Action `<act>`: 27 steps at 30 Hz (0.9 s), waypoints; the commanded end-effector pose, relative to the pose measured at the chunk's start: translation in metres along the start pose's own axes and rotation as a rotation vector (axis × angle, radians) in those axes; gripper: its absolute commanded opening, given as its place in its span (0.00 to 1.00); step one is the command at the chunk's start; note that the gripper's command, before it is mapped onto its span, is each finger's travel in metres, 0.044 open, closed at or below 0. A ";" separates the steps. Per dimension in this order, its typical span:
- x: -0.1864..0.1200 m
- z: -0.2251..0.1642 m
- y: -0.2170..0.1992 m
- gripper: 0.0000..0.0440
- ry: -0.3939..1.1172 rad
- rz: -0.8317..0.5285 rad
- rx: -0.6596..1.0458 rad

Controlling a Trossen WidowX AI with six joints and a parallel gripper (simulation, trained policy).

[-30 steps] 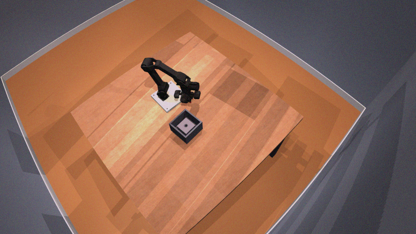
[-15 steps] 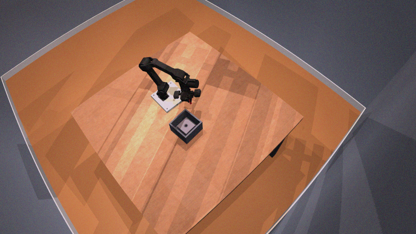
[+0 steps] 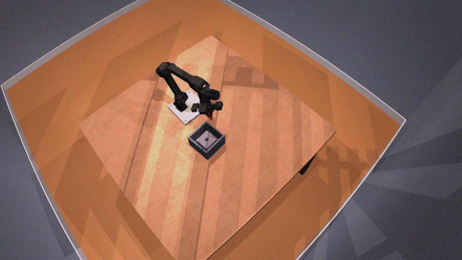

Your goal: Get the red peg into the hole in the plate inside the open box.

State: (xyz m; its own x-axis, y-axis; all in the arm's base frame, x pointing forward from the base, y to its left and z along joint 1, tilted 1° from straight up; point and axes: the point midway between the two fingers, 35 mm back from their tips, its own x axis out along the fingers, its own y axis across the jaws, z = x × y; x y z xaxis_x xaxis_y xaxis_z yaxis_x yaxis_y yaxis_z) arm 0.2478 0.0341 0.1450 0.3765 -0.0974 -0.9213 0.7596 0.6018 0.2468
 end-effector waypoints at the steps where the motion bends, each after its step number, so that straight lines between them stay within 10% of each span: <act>1: -0.002 0.018 0.001 0.00 -0.026 -0.004 0.015; 27: 0.035 0.097 -0.014 0.01 -0.076 -0.058 0.145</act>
State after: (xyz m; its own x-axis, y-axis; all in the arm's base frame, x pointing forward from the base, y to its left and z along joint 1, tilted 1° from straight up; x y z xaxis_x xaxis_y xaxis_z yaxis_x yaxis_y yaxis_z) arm 0.2957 -0.0489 0.1379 0.3584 -0.1943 -0.9131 0.8480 0.4769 0.2314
